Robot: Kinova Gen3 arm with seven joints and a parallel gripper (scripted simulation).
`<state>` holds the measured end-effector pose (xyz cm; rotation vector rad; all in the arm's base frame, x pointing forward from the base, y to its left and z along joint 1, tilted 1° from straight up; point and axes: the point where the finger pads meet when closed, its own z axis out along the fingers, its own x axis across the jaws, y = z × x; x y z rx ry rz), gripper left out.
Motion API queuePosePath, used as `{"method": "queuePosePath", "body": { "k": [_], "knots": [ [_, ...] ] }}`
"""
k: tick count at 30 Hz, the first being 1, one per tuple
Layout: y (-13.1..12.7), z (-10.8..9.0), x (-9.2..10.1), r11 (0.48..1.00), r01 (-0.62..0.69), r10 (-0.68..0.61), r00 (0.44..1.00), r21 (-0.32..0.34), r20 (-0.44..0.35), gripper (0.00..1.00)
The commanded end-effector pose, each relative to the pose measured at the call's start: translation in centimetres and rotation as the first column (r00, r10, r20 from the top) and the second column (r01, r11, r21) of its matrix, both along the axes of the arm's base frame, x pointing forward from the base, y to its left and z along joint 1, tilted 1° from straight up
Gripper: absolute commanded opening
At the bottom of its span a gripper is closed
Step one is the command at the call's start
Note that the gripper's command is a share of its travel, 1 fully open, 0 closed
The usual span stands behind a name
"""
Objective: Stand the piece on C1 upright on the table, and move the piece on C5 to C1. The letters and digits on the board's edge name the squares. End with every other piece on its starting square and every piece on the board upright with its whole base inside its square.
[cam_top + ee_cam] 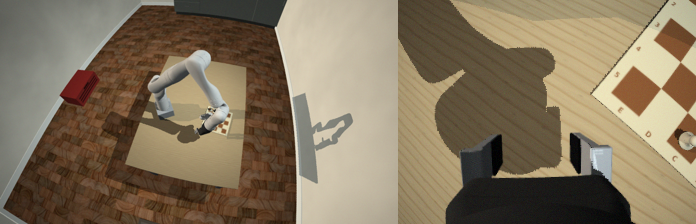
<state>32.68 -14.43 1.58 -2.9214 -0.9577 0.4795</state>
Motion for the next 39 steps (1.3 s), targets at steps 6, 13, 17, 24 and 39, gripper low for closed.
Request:
{"method": "queuePosePath", "body": {
  "k": [6,13,17,24,39],
  "knots": [
    [-0.6,-0.2,0.2,0.999,0.041,-0.041,0.999,0.032,-0.001,1.0],
    [-0.6,-0.2,0.2,0.999,0.041,-0.041,0.999,0.032,-0.001,1.0],
    [-0.9,-0.4,0.6,0.995,0.07,-0.07,0.998,0.065,0.0,1.0],
    [-1.1,-0.6,0.9,0.99,0.1,-0.1,0.995,0.098,-0.001,1.0],
    [-1.4,-0.8,1.3,0.983,0.132,-0.132,0.991,0.131,-0.005,1.0]
  ]
}}
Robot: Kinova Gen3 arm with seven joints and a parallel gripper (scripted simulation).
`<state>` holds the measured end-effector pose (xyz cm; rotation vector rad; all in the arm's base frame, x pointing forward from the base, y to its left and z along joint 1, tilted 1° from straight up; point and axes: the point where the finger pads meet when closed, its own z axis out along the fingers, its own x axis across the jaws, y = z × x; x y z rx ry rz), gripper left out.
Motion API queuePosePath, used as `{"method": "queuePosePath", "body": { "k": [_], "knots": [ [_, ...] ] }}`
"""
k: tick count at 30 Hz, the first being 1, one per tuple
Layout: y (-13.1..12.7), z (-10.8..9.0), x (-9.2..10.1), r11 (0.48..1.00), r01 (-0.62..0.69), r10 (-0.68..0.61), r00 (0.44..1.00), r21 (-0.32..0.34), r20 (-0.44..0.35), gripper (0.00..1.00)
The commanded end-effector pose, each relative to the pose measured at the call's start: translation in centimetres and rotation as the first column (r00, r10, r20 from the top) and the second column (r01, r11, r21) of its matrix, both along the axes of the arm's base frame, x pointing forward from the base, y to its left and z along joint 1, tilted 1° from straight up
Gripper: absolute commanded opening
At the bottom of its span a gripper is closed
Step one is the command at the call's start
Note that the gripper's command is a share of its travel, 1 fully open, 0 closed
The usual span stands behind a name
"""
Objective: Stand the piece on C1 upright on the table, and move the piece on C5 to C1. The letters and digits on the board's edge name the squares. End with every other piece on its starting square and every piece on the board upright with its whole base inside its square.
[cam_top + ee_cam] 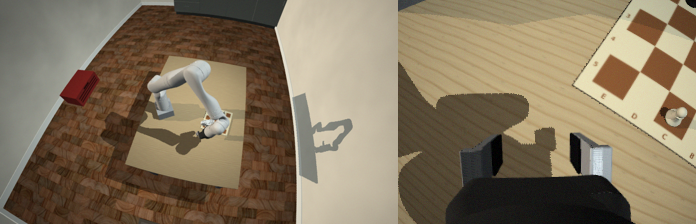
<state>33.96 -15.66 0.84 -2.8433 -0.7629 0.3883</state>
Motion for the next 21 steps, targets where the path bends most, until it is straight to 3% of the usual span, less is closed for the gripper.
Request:
{"method": "queuePosePath", "body": {
  "k": [1,2,13,14,21],
  "knots": [
    [-0.12,-0.02,-0.03,1.0,0.003,-0.003,1.0,0.0,0.0,1.0],
    [-0.38,-0.2,0.32,0.999,0.035,-0.035,0.999,0.034,0.001,1.0],
    [-0.38,-0.2,0.32,0.999,0.035,-0.035,0.999,0.034,0.001,1.0],
    [-0.65,-0.37,0.68,0.995,0.067,-0.067,0.998,0.069,0.002,1.0],
    [-0.65,-0.37,0.68,0.995,0.067,-0.067,0.998,0.069,0.002,1.0]
  ]
}}
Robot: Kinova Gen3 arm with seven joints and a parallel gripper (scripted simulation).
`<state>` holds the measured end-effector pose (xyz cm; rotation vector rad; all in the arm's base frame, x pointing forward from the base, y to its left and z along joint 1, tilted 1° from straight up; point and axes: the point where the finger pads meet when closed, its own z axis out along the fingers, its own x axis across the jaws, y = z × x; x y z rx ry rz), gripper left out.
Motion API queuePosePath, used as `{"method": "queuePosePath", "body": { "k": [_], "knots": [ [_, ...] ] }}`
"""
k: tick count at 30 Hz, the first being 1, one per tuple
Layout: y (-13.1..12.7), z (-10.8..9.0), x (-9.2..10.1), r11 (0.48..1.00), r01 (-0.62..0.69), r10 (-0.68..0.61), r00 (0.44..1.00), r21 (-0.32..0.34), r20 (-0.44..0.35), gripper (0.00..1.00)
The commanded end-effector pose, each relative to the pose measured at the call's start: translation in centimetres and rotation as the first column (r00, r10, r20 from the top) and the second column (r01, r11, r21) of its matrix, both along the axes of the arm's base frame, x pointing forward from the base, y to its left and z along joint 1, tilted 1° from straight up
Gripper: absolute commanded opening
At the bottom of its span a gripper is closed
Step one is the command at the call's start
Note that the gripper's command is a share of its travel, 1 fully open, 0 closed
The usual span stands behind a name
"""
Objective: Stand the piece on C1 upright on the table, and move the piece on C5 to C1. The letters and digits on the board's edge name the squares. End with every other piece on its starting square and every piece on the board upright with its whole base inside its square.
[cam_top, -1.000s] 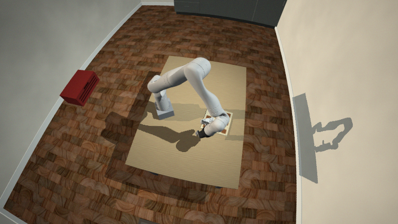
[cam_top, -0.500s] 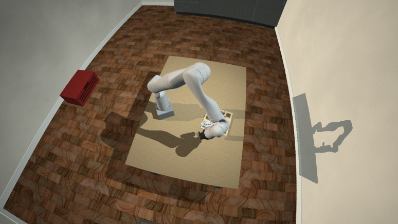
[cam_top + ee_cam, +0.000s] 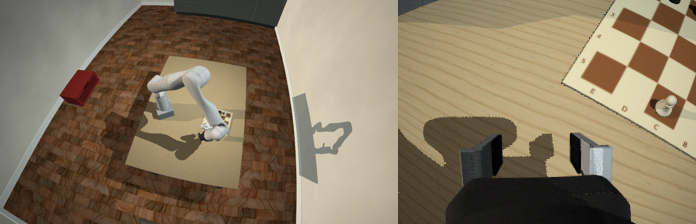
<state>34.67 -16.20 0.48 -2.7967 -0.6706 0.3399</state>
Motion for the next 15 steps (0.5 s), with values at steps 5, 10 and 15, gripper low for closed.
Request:
{"method": "queuePosePath", "body": {
  "k": [5,10,15],
  "knots": [
    [-0.37,-0.24,0.33,0.999,0.037,-0.037,0.999,0.037,0.0,1.0],
    [-0.37,-0.24,0.33,0.999,0.037,-0.037,0.999,0.037,0.0,1.0],
    [-0.65,-0.42,0.7,0.995,0.071,-0.071,0.997,0.073,0.0,1.0]
  ]
}}
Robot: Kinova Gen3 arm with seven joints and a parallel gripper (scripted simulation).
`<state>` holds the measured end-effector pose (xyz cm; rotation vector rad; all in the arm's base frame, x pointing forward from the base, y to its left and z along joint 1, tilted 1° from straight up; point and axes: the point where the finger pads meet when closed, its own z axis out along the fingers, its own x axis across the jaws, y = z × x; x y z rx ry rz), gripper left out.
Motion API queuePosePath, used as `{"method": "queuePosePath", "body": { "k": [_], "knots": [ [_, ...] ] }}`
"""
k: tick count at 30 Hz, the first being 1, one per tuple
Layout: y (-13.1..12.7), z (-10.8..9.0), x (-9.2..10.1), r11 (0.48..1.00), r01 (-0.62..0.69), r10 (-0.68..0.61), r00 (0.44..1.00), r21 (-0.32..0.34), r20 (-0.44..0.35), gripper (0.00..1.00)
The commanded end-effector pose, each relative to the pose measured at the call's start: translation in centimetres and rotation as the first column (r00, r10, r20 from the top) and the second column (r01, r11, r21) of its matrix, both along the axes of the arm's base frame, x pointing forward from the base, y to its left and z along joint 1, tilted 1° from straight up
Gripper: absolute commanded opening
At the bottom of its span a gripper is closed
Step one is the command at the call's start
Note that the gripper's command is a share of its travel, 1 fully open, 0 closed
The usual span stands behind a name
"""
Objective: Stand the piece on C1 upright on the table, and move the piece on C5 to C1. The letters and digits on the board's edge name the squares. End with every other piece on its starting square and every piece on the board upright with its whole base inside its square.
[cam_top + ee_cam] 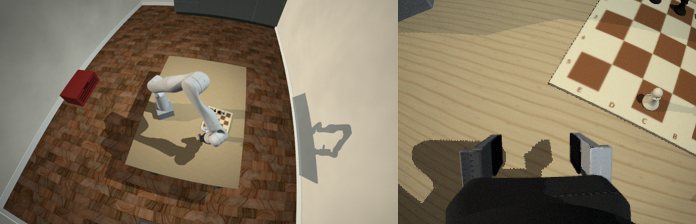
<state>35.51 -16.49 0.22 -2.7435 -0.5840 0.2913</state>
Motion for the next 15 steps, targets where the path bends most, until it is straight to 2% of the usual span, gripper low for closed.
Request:
{"method": "queuePosePath", "body": {
  "k": [1,4,5,13,14,15],
  "knots": [
    [-0.36,-0.16,-0.13,1.0,0.009,-0.009,1.0,0.001,-0.002,1.0],
    [-0.36,-0.16,-0.13,1.0,0.009,-0.009,1.0,0.001,-0.002,1.0],
    [-0.63,-0.34,0.22,0.999,0.041,-0.041,0.999,0.036,-0.001,1.0],
    [-0.63,-0.34,0.22,0.999,0.041,-0.041,0.999,0.036,-0.001,1.0],
    [-0.87,-0.55,0.55,0.995,0.073,-0.073,0.997,0.069,-0.003,1.0],
    [-0.87,-0.55,0.55,0.995,0.073,-0.073,0.997,0.069,-0.003,1.0]
  ]
}}
